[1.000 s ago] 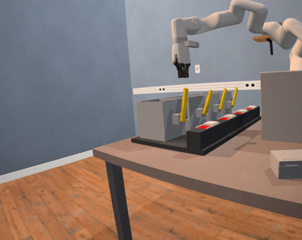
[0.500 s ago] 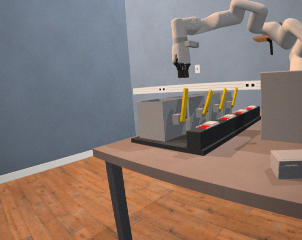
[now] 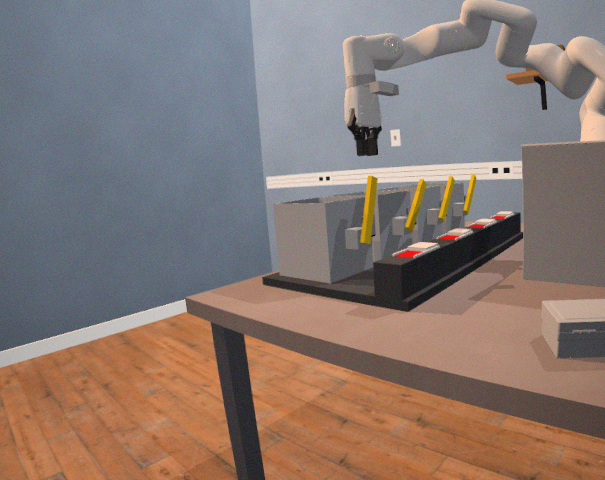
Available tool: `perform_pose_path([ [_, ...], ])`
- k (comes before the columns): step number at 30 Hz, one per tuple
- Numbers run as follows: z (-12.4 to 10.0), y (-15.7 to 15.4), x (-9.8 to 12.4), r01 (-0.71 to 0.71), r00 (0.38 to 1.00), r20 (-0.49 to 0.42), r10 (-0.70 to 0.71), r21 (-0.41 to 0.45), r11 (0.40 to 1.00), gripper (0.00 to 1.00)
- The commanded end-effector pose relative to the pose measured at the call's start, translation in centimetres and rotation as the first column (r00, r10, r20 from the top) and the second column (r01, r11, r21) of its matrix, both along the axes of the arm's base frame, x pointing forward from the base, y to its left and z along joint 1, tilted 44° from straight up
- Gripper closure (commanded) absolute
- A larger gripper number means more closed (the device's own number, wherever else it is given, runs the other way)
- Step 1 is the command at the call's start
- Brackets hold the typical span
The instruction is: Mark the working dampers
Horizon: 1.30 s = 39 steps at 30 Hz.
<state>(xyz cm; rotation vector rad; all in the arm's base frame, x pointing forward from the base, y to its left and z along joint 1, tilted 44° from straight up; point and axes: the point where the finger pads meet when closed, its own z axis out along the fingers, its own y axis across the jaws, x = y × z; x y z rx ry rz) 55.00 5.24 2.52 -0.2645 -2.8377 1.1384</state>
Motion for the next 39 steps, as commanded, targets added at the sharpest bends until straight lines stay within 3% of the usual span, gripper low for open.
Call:
perform_pose_path([
  [1, 0.2, 0.1, 0.1, -0.002, 1.0, 0.004, 0.002, 0.002, 1.0, 0.61],
  [24, -0.1, 0.4, 0.2, -0.002, 1.0, 0.004, 0.002, 0.002, 1.0, 0.61],
  [35, -7.7, 9.3, 0.9, 0.0, 1.0, 0.007, 0.0, 0.001, 1.0, 0.61],
  [37, -7.7, 9.3, 0.9, 0.0, 1.0, 0.007, 0.0, 0.001, 1.0, 0.61],
  [39, -10.2, 11.7, 0.2, -0.001, 1.0, 0.006, 0.001, 0.001, 1.0, 0.61],
])
